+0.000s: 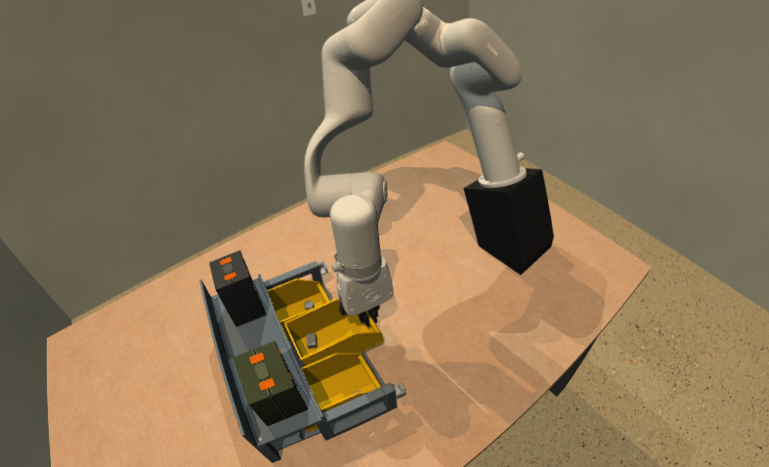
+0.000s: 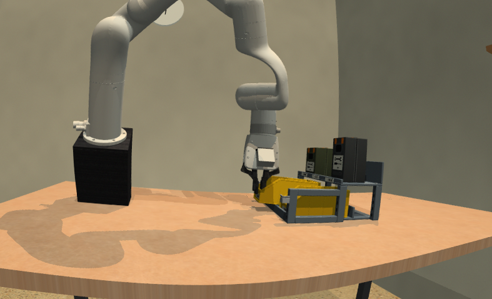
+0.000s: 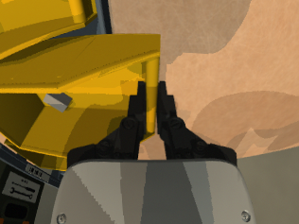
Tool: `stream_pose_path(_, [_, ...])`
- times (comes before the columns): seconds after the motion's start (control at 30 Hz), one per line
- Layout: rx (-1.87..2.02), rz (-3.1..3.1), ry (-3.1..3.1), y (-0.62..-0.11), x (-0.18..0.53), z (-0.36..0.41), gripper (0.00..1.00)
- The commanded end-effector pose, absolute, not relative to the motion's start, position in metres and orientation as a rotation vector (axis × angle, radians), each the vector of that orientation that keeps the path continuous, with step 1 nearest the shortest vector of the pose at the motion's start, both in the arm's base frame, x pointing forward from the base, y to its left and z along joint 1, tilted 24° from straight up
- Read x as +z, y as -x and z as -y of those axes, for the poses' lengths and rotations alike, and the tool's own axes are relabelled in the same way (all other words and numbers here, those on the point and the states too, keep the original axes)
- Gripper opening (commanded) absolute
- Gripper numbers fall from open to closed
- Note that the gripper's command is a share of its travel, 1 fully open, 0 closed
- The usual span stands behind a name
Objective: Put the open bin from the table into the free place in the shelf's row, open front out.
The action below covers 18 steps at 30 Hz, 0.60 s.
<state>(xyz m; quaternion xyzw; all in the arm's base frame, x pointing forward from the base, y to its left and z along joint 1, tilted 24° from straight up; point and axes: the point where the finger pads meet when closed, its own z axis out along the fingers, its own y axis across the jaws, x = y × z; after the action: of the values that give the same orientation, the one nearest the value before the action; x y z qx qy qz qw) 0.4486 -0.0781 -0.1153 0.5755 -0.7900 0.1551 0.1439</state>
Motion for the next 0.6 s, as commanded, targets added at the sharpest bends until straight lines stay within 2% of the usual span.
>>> stream_pose_path(0.0, [0.451, 2.280, -1.661, -0.4556, -0.1137, 0.0793, 0.00])
stream_pose_path(0.57, [0.451, 2.280, -1.661, -0.4653, -0.1127, 0.0821, 0.00])
